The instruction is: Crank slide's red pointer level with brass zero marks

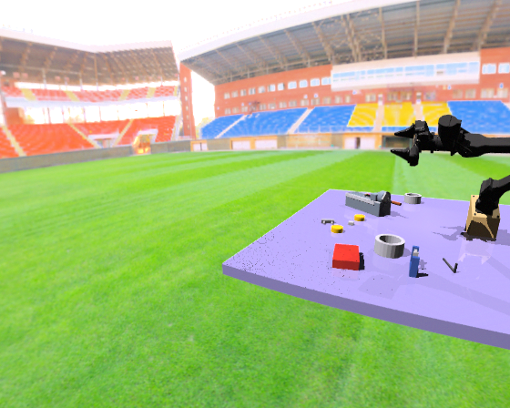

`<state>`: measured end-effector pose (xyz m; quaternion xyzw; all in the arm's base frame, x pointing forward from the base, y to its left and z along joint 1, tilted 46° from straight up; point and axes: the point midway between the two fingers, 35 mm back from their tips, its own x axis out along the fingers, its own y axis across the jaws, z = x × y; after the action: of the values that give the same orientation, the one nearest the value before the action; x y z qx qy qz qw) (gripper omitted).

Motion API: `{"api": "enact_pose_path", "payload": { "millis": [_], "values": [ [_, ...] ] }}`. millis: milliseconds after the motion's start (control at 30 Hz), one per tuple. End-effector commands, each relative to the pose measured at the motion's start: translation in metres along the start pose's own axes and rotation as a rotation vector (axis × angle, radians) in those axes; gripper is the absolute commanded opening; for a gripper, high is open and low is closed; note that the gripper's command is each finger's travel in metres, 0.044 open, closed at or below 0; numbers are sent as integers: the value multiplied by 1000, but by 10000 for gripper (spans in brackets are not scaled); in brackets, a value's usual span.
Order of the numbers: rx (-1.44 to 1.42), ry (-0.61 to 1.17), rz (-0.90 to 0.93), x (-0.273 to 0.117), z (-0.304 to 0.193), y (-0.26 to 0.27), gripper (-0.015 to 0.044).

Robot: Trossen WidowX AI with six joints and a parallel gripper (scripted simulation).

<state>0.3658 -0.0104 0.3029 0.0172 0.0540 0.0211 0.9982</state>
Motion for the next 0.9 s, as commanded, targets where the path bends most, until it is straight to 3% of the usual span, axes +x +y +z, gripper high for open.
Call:
{"api": "enact_pose_path", "payload": {
  "millis": [0, 867],
  "values": [
    [17, 77, 13, 18, -15, -7, 440],
    [220, 524, 104, 111, -135, -68, 440]
  ]
}}
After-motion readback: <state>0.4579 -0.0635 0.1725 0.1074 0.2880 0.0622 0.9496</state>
